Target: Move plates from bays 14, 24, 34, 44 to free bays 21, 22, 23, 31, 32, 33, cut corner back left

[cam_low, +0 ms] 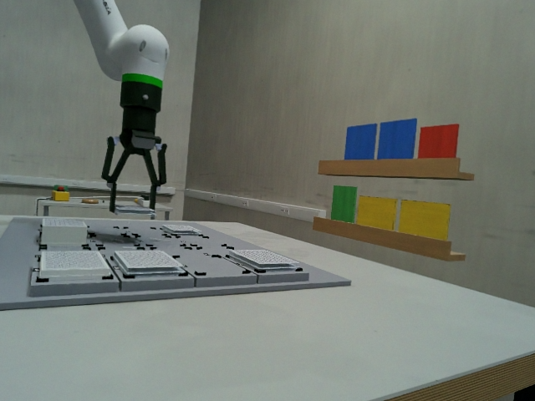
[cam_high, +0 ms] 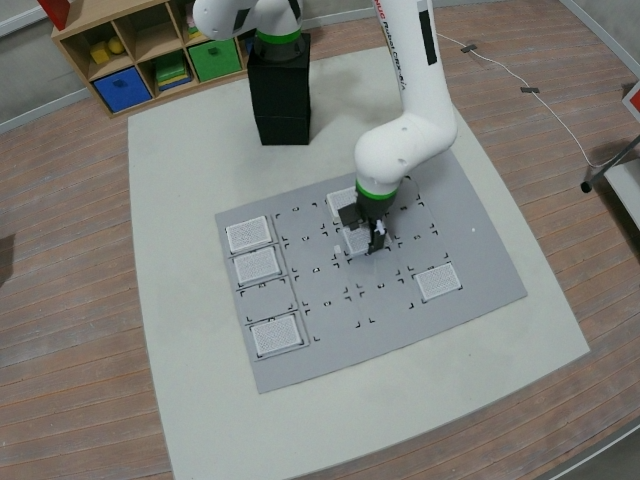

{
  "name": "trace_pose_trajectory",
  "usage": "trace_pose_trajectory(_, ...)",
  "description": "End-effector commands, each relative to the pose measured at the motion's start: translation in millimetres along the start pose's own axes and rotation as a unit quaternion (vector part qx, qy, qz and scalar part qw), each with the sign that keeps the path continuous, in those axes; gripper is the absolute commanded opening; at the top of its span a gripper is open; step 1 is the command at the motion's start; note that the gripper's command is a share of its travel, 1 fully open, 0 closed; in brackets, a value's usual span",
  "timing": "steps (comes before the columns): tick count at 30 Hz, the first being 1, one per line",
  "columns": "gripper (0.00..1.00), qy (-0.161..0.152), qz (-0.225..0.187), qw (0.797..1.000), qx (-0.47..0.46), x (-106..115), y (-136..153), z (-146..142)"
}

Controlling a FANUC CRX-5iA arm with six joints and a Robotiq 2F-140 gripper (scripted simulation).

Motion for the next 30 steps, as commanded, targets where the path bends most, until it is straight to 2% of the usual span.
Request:
trace_pose_trajectory(1,0.1,-0.001,0.0,1.0,0.0,0.8,10.0,4.2)
trace_pose_trajectory(30,0.1,-0.001,0.0,1.0,0.0,0.8,71.7,36.0)
Point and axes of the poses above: the point where the finger pads meet when closed, its own x axis back along the fingers, its own z axis across the jaws, y = z × x, the point moved 9 cm from there along x, back along the fingers, and after that the axes turned 15 degrees about -x, right-handed, at the moved point
